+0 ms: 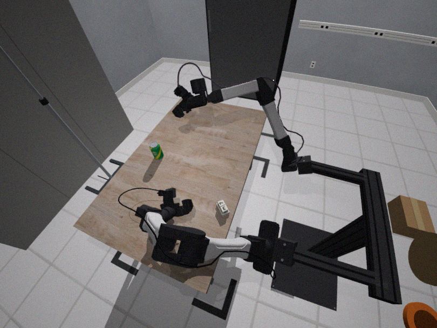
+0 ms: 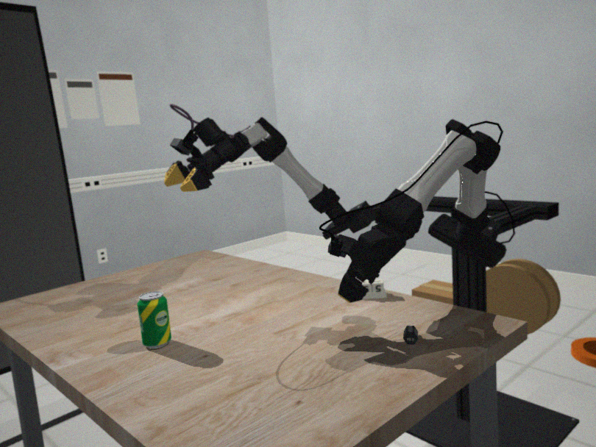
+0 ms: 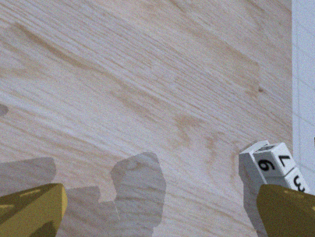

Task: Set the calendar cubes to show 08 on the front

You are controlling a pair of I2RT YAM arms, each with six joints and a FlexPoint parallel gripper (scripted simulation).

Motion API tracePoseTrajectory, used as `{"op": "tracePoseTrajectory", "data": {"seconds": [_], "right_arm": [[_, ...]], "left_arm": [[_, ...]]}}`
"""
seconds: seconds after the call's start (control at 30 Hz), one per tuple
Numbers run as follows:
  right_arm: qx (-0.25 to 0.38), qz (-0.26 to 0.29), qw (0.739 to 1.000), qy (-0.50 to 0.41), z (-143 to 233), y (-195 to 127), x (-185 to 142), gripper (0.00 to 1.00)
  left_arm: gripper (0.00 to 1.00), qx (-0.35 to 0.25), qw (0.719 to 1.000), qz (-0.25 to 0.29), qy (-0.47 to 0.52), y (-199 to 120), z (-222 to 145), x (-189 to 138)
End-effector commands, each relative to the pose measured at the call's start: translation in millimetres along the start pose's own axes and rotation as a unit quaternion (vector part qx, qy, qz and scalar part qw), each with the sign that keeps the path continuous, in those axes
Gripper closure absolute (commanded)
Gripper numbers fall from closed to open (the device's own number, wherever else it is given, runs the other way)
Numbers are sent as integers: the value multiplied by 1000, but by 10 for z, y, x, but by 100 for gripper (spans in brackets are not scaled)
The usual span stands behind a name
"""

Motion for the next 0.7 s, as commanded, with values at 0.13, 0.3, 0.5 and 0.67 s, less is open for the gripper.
{"op": "tracePoseTrajectory", "data": {"seconds": [0.13, 0.3, 0.5, 0.67], "right_arm": [[0, -10, 1000, 9, -29, -39, 85, 0], [0, -10, 1000, 9, -29, -39, 85, 0], [0, -10, 1000, 9, -29, -39, 85, 0], [26, -5, 999, -24, 3, -66, 32, 0]], "left_arm": [[0, 5, 1000, -7, 8, -37, 9, 60], [0, 5, 1000, -7, 8, -37, 9, 60], [0, 5, 1000, -7, 8, -37, 9, 60], [0, 17, 1000, 4, 23, -53, 1, 65]]}}
Point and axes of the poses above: on each arm, the point where the finger pads meet when closed, its own y axis out along the fingers, its own z axis across the jaws, x = y × z, the point moved 2 cm from there along -y, back along the fingers, and after that the axes turned 1 degree about -y, right-handed, at the moved point
